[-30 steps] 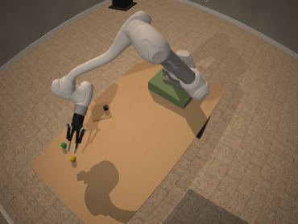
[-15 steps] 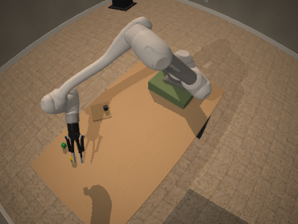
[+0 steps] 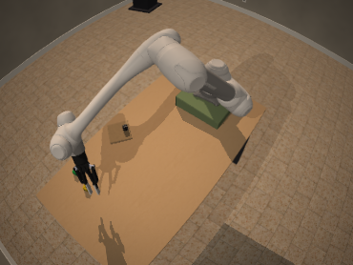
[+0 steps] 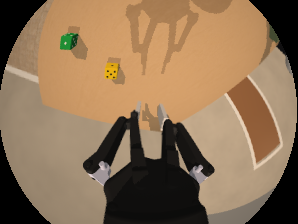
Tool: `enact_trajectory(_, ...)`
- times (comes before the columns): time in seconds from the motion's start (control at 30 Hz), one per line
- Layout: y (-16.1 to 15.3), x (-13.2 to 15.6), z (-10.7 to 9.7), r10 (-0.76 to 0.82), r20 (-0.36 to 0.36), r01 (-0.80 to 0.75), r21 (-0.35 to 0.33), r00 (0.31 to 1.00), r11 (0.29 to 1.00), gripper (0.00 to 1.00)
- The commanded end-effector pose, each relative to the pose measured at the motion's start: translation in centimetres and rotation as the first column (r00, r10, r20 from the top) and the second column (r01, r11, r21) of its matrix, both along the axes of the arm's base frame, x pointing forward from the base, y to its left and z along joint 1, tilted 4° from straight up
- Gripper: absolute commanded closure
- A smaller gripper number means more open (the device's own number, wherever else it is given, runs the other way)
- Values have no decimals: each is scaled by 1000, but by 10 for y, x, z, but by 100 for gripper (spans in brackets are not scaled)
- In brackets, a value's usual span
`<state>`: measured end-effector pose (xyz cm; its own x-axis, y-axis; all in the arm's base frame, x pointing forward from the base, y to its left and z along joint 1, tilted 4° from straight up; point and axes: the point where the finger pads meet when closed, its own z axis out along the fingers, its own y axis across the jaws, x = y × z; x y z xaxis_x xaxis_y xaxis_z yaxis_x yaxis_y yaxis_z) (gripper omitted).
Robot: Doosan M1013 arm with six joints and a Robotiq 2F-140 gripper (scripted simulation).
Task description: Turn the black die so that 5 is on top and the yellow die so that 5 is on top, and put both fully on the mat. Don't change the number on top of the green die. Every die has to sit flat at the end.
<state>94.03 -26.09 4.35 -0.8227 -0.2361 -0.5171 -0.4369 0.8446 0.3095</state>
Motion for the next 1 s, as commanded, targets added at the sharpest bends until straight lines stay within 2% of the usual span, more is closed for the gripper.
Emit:
enact_trajectory(0.0,-4,0,-3,9,-142,-18,-60,990,998,65)
enact_trajectory(0.1,-20,-1,-1,-31,-224,0,-136,974,991,65)
enact_trajectory(0.17,-27,-1,1,-50,-250,8,-165,967,986,65)
enact_trajectory(0.27,-48,1,8,-117,-310,36,-254,943,966,65)
enact_trajectory(0.37,-51,1,9,-127,-316,40,-266,940,963,65)
enact_trajectory(0.43,-70,3,18,-195,-348,69,-344,917,936,65)
enact_trajectory(0.5,-82,4,24,-241,-360,88,-393,902,915,65)
enact_trajectory(0.63,-88,5,28,-264,-363,98,-417,894,904,65)
enact_trajectory(0.67,-88,5,28,-264,-363,98,-417,894,904,0)
enact_trajectory(0.97,-88,5,28,-264,-363,98,-417,894,904,0)
